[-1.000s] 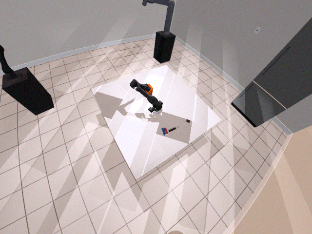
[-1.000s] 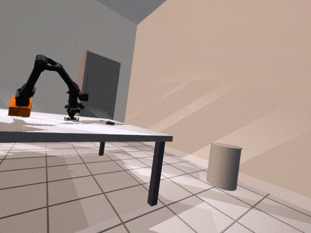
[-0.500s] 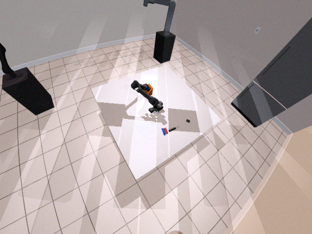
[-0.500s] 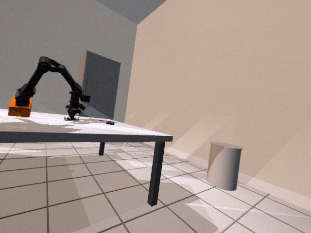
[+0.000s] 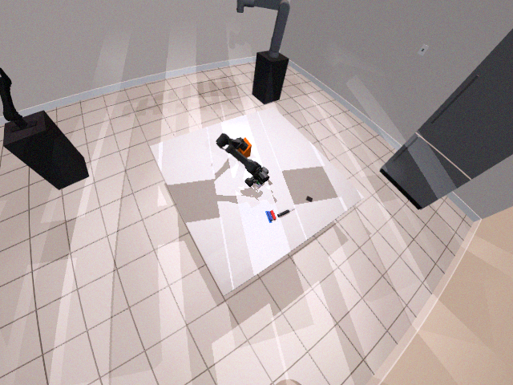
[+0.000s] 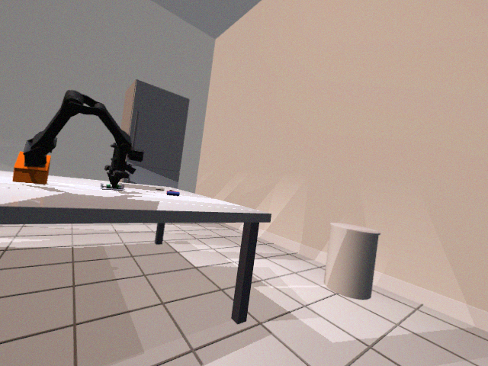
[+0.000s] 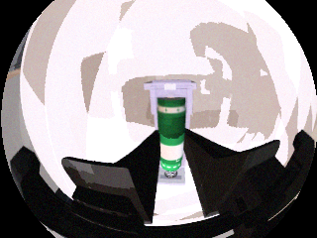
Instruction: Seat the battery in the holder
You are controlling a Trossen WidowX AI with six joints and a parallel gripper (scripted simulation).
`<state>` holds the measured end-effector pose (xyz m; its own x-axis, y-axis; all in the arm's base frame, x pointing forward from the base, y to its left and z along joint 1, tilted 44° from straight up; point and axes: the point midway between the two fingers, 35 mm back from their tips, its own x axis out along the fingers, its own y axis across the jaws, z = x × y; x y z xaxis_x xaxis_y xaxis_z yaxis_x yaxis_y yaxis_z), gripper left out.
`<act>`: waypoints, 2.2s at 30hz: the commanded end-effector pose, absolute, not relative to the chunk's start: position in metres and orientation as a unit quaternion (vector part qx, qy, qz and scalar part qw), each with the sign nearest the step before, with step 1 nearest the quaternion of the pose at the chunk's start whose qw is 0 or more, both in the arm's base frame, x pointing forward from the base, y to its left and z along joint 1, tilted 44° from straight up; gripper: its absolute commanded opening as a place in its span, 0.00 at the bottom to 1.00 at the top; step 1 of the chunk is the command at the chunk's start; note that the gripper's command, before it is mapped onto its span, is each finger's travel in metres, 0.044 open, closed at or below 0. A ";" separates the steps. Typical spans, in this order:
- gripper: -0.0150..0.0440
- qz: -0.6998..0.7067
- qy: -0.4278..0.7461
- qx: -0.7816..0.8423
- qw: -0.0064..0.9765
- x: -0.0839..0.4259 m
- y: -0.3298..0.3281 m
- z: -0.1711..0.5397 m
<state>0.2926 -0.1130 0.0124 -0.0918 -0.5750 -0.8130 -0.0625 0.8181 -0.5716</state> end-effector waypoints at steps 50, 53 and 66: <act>1.00 -0.200 0.718 -0.221 0.628 0.306 -0.052 0.071; 1.00 -0.200 0.718 -0.221 0.628 0.306 -0.052 0.071; 1.00 -0.200 0.718 -0.221 0.628 0.306 -0.052 0.071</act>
